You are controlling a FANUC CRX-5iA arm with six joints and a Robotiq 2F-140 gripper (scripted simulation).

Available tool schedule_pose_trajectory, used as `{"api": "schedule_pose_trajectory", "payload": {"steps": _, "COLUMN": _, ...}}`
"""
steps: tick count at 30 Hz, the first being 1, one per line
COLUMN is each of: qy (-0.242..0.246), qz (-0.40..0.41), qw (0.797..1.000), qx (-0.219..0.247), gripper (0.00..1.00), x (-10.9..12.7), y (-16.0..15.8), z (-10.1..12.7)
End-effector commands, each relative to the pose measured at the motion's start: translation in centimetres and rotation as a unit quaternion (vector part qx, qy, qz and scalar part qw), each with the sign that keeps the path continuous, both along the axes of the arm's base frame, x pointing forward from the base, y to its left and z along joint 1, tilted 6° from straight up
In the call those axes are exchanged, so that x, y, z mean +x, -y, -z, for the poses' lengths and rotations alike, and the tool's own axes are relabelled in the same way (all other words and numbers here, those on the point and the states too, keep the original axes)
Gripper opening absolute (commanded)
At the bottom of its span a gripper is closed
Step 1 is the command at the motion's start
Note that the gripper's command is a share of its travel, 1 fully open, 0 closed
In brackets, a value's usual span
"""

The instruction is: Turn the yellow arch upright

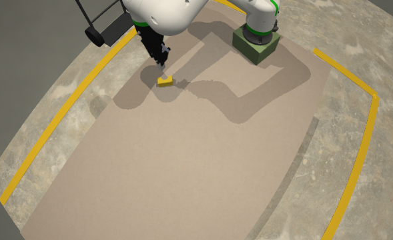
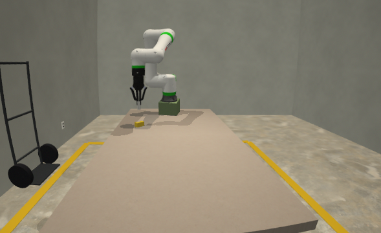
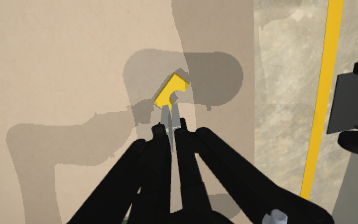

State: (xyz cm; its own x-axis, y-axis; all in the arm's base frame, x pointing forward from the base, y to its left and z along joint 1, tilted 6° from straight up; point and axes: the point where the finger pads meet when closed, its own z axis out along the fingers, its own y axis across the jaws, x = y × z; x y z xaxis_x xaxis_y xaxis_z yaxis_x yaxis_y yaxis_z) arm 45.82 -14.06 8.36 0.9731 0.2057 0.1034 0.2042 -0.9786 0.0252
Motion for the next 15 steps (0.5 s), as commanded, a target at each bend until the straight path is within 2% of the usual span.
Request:
{"api": "schedule_pose_trajectory", "payload": {"steps": 1, "qy": 0.000, "qz": 0.000, "qw": 1.000, "qx": 0.000, "gripper": 1.00, "x": 0.02, "y": 0.01, "z": -0.02}}
{"api": "schedule_pose_trajectory", "payload": {"steps": 15, "qy": 0.000, "qz": 0.037, "qw": 0.999, "qx": 0.004, "gripper": 1.00, "x": 0.02, "y": 0.01, "z": 0.00}}
